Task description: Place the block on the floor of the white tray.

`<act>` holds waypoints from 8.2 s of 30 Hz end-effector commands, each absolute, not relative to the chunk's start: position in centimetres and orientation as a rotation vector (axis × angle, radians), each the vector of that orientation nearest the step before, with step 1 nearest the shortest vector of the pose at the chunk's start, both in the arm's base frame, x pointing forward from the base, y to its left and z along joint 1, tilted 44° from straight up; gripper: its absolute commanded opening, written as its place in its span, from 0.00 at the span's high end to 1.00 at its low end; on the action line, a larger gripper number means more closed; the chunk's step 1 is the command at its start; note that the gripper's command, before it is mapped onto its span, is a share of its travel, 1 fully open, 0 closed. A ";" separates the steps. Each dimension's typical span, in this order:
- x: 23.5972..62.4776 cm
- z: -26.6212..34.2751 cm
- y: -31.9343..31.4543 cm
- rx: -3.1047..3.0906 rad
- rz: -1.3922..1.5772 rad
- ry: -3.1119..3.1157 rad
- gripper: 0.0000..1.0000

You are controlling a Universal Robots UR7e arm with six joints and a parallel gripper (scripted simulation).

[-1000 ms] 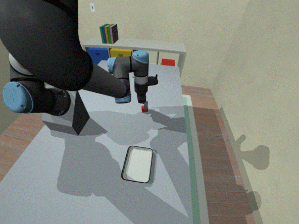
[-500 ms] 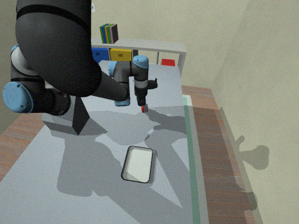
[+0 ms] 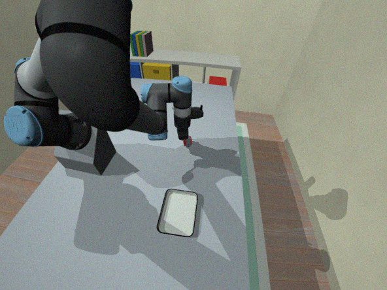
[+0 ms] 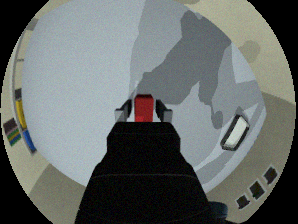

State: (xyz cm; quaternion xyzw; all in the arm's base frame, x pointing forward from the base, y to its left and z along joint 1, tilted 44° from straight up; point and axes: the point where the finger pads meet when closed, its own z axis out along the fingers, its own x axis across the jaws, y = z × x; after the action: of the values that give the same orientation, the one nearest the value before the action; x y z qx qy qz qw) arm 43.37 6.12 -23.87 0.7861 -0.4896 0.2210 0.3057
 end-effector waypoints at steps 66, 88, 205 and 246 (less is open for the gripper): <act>43.4 -19.7 10.3 2.085 0.592 -1.298 1.00; 43.2 -19.1 10.8 2.083 0.590 -1.297 1.00; 49.0 2.0 -18.9 2.082 0.589 -1.296 1.00; 49.0 1.7 -19.1 2.081 0.588 -1.296 1.00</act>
State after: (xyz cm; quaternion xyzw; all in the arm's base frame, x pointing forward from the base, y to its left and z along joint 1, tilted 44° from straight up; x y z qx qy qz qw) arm 48.82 -18.93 1.74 0.7864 -0.4891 0.2213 0.3055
